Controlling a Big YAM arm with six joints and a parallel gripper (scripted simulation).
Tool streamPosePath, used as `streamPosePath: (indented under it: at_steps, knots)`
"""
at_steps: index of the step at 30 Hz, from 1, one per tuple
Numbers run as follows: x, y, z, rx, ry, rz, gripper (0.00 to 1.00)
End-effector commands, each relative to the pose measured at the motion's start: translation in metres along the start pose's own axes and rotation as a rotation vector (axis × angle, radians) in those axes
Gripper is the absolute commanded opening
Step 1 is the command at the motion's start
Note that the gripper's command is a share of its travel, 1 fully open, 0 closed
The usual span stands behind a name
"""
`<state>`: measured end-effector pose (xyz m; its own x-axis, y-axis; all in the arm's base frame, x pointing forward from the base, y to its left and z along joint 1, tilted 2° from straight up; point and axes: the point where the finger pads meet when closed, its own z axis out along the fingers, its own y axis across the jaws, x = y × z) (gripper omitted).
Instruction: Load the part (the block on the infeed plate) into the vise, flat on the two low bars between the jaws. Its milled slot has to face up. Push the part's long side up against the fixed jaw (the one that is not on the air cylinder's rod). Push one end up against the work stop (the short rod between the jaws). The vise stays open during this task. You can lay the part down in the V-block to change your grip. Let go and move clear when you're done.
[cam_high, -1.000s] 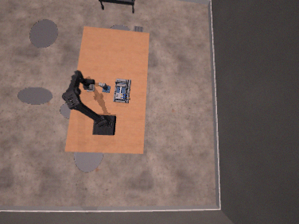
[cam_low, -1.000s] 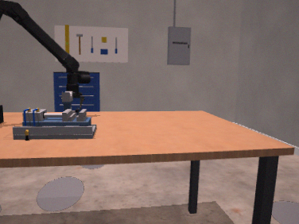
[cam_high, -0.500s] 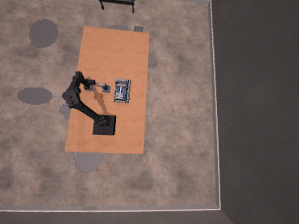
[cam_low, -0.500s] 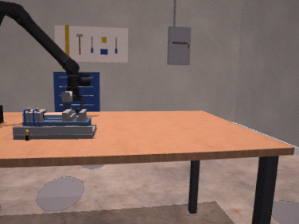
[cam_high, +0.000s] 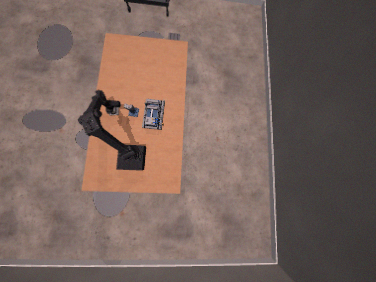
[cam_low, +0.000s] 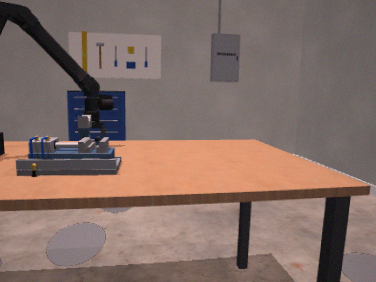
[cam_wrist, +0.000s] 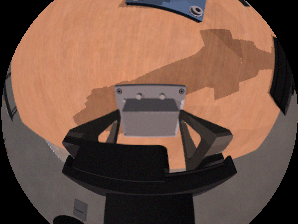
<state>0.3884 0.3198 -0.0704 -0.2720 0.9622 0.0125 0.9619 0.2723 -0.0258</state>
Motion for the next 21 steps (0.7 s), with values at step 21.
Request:
streamPosePath:
  at_steps: [21]
  knots:
    - [0.0097, 0.0017, 0.0017, -0.011, 0.004, -0.006, 0.81]
